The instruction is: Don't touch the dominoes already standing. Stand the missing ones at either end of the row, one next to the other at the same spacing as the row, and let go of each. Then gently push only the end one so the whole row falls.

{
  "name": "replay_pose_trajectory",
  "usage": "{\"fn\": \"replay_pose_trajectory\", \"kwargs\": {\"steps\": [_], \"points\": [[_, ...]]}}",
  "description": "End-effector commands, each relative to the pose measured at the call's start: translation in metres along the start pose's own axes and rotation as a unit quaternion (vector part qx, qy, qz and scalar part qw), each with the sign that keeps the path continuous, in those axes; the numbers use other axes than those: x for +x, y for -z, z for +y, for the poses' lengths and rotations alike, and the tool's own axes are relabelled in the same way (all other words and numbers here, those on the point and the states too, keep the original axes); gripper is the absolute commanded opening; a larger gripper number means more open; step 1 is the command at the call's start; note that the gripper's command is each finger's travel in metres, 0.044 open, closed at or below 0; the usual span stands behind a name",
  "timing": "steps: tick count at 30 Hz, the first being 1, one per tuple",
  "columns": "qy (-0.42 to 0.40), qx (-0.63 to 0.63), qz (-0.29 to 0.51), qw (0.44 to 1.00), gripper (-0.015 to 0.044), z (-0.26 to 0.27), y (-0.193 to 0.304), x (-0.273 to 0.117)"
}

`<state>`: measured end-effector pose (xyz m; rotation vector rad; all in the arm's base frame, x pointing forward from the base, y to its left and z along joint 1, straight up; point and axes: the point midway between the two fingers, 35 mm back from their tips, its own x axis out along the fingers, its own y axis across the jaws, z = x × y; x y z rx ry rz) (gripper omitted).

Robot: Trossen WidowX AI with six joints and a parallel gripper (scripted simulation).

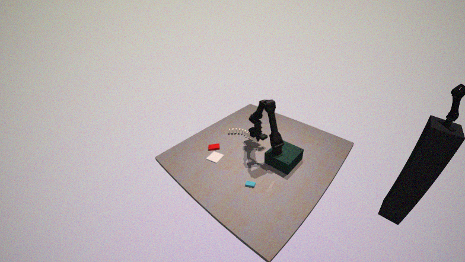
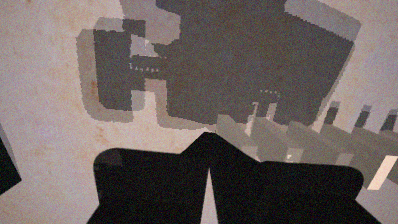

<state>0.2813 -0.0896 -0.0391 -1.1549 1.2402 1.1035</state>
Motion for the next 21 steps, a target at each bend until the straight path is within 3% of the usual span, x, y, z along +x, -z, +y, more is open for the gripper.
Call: {"fn": "replay_pose_trajectory", "kwargs": {"steps": [1,7,14,21], "points": [[-0.001,0.002,-0.002,1.000,0.0000,-0.006,-0.001,0.001],[-0.003,0.003,-0.004,1.000,0.0000,-0.009,0.001,-0.007],[0.000,0.003,-0.002,1.000,0.0000,-0.031,-0.001,-0.058],[0.000,0.002,-0.002,1.000,0.0000,-0.031,-0.001,-0.059]]}}
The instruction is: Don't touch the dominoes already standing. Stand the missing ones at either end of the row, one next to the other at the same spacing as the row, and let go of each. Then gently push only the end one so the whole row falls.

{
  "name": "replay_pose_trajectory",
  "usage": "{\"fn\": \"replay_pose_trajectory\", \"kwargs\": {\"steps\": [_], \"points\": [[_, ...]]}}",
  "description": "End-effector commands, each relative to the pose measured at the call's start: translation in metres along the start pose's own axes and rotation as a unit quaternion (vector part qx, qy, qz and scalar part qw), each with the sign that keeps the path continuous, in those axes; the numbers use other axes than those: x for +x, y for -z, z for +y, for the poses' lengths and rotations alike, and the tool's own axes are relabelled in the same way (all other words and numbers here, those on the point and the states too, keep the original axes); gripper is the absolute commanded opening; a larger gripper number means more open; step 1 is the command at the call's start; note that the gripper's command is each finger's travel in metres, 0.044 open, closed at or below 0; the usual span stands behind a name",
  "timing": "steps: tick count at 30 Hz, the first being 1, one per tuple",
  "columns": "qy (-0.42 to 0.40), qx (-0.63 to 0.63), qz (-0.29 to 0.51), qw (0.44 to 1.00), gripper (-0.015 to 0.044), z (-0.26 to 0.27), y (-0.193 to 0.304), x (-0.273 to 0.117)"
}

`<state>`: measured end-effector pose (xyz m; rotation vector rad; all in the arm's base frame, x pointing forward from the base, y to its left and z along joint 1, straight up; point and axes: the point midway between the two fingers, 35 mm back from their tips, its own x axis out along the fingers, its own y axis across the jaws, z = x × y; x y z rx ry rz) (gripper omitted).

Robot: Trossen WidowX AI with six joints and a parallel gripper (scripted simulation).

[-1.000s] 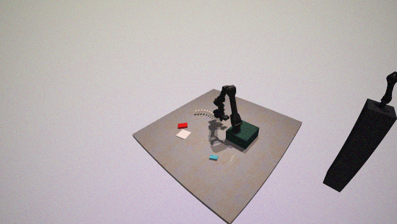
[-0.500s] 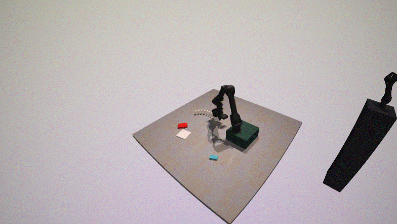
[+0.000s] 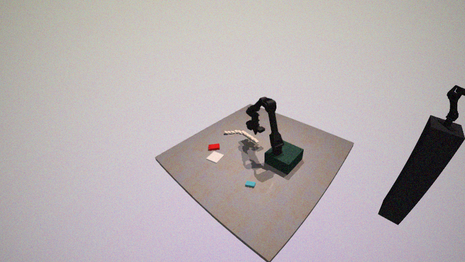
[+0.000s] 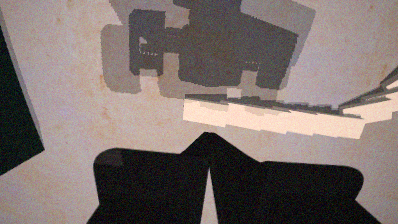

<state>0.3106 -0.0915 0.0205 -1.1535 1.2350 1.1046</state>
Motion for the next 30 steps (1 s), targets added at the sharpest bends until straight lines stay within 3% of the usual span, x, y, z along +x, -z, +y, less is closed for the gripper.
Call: {"fn": "replay_pose_trajectory", "kwargs": {"steps": [1,30], "points": [[-0.001,0.003,0.001,1.000,0.0000,-0.0002,-0.0001,-0.0007],[-0.001,0.003,0.001,1.000,0.0000,-0.0002,-0.0001,-0.0007]]}}
